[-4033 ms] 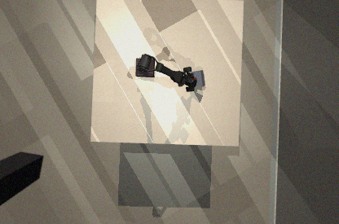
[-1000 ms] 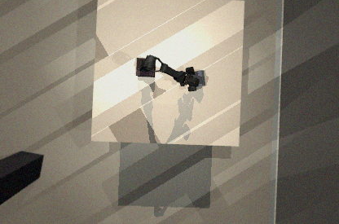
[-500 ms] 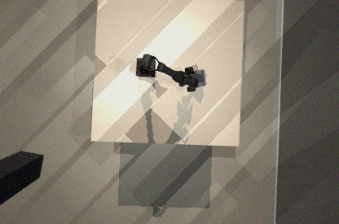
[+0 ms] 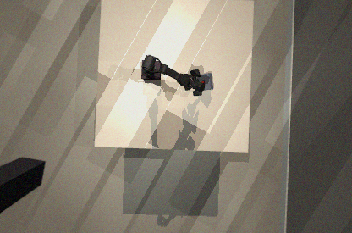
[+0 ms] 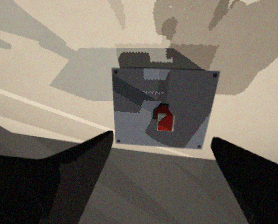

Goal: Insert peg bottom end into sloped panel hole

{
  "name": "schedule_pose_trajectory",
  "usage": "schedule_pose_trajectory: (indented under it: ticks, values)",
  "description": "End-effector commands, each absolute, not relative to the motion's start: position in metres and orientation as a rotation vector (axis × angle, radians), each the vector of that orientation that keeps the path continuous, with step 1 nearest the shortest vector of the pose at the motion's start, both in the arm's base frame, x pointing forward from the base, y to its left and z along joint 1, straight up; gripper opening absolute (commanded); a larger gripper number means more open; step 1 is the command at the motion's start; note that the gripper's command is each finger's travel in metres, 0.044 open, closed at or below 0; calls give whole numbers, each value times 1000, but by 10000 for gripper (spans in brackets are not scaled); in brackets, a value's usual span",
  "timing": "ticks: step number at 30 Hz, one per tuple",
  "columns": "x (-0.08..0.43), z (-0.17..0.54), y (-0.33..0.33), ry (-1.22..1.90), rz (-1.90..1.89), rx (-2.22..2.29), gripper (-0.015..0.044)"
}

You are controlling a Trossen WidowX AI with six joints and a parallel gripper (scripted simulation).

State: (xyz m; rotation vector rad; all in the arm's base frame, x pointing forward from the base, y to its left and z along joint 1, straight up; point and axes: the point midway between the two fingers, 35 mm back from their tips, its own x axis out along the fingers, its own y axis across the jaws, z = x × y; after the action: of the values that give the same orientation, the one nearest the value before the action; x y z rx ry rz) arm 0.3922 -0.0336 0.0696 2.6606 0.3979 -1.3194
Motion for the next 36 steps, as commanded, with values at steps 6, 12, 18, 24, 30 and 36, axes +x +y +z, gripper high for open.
schedule_pose_trajectory:
  ticks: [6, 12, 18, 24, 30, 36]
  values:
    - [384, 83, -37, 401, -1316, 2660, 440]
    - [379, 90, -39, 401, -1319, 2660, 440]
    - [374, 98, -40, 400, -1321, 2660, 440]
    - [368, 105, -42, 399, -1323, 2659, 440]
    - [364, 110, -43, 399, -1325, 2659, 440]
    - [359, 117, -45, 398, -1326, 2659, 440]
